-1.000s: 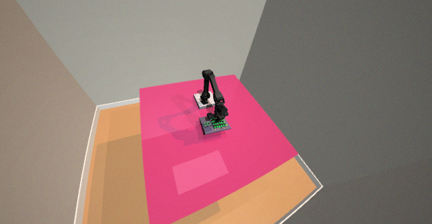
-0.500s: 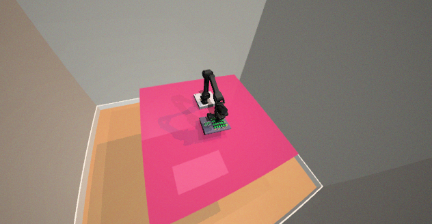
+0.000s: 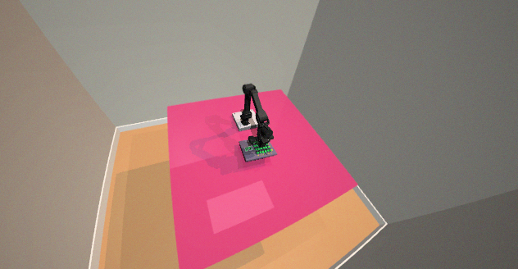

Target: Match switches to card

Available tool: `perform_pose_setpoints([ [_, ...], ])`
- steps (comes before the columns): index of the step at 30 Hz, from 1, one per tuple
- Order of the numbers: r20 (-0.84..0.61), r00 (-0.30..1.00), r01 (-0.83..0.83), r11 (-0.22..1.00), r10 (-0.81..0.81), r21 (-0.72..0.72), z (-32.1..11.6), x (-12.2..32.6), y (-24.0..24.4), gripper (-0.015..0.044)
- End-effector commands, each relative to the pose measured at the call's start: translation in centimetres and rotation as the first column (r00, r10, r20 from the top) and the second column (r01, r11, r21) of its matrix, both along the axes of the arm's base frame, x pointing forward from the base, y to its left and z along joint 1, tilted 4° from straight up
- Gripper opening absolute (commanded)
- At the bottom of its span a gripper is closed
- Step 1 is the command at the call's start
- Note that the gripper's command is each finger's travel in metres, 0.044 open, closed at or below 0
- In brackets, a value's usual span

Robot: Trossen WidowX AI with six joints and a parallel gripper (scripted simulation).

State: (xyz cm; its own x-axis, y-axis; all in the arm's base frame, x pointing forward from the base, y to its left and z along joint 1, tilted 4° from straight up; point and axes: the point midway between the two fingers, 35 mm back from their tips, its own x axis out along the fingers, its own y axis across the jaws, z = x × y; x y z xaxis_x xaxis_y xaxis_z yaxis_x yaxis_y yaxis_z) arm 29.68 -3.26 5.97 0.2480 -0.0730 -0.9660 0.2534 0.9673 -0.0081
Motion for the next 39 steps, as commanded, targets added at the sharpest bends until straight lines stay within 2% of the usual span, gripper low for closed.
perform_pose_setpoints([
  [1,0.001,1.000,-0.002,1.000,0.002,-0.004,-0.1,0.0,-0.1,0.0000],
  [24,0.001,1.000,-0.002,1.000,0.002,-0.004,-0.4,0.1,-0.1,0.0000],
  [26,-0.003,1.000,0.000,1.000,0.000,0.001,0.7,0.0,0.0,0.0000],
  [30,-0.024,1.000,-0.002,1.000,0.002,0.003,5.7,-1.2,0.3,0.0000],
  [35,-0.026,1.000,-0.002,1.000,0.002,0.003,6.0,-1.4,0.3,0.0000],
  [39,-0.030,1.000,-0.002,1.000,0.002,0.002,5.3,-5.3,-1.4,0.0000],
])
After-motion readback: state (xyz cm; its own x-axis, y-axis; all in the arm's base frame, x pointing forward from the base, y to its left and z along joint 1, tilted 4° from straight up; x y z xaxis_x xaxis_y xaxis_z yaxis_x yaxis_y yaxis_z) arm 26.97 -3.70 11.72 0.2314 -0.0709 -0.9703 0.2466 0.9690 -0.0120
